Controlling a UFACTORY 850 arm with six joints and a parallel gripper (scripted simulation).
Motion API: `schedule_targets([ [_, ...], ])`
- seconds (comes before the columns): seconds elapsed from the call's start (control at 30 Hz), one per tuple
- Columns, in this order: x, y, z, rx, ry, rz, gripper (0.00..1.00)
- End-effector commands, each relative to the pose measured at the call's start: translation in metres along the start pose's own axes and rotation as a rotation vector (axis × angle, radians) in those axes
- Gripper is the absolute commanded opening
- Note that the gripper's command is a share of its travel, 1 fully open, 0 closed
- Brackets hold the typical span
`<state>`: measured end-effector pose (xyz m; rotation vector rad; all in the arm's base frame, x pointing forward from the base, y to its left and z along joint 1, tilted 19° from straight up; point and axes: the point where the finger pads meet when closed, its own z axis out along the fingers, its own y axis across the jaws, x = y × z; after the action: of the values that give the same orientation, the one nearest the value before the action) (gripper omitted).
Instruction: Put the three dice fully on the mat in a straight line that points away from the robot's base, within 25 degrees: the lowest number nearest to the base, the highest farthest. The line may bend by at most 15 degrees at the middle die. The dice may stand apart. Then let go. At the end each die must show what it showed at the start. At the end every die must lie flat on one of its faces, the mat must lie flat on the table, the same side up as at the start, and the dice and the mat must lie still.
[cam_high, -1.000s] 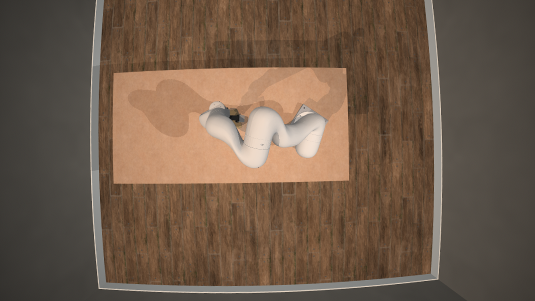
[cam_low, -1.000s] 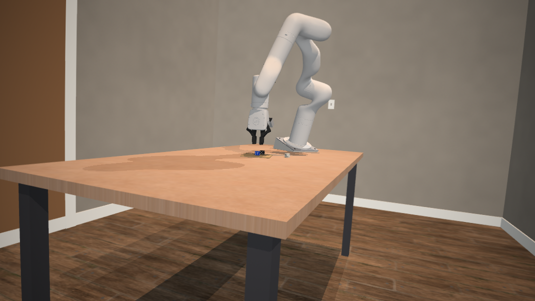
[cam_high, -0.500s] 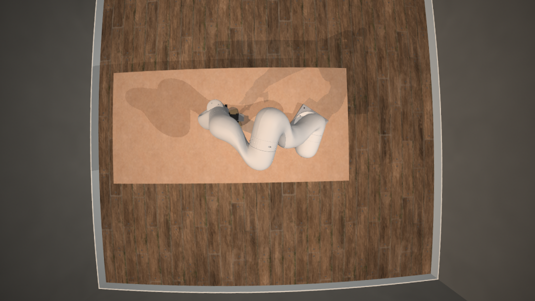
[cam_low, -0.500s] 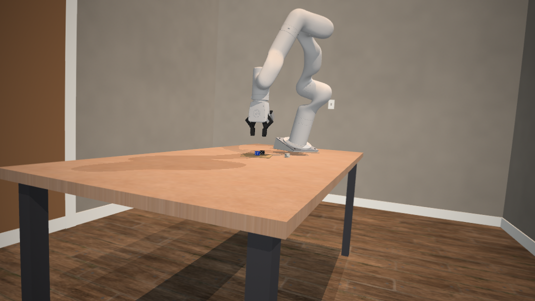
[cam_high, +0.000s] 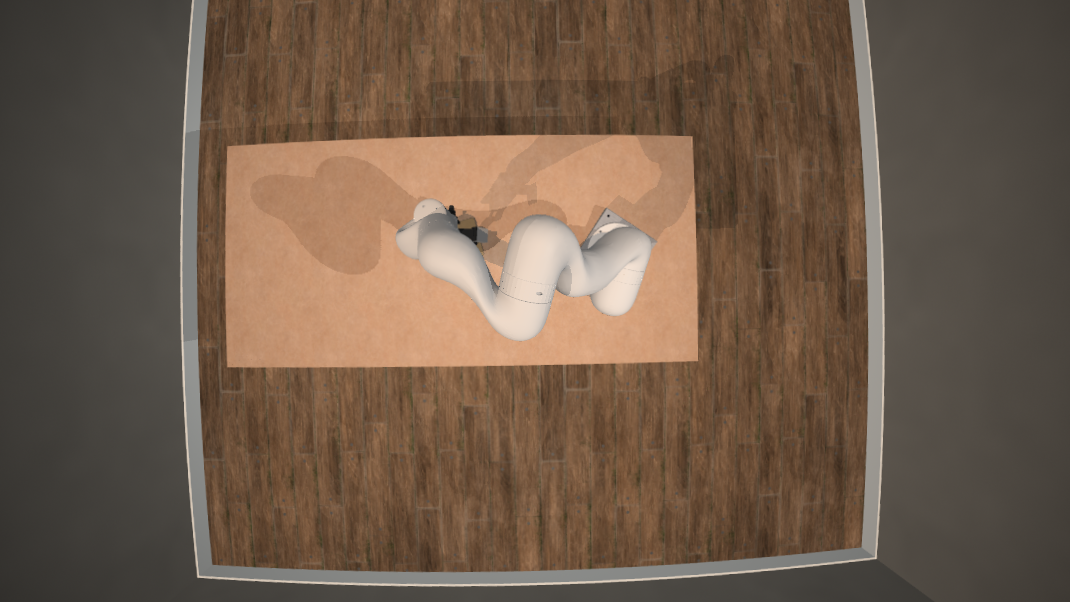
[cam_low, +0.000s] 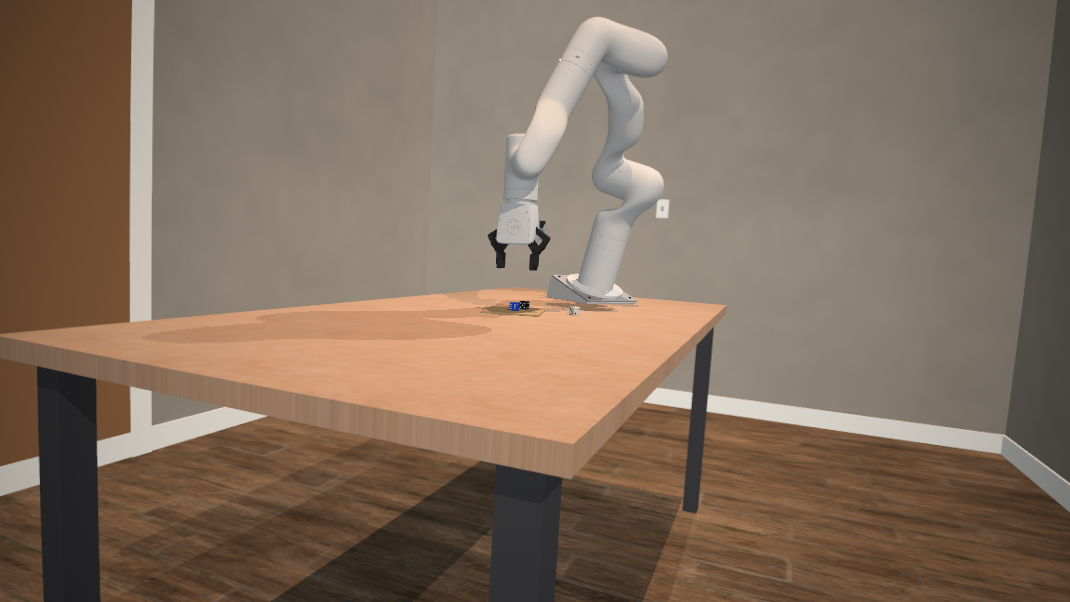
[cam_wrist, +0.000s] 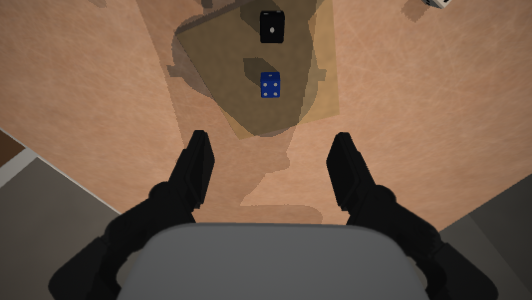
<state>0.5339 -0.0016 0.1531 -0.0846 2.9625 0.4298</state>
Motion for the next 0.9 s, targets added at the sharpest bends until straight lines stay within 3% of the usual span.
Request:
schedule_targets([
  [0.0,-0.001,0.0,-0.001,0.0,-0.002,0.0,1.0],
  [0.37,0.001,0.004,0.0,0.0,-0.002,-0.075,1.0],
  [0.6,0.004,0.014,0.001,0.0,-0.003,-0.244,1.0],
  [0.87,0.012,0.033,0.004,-0.001,-0.004,-0.587,1.0],
])
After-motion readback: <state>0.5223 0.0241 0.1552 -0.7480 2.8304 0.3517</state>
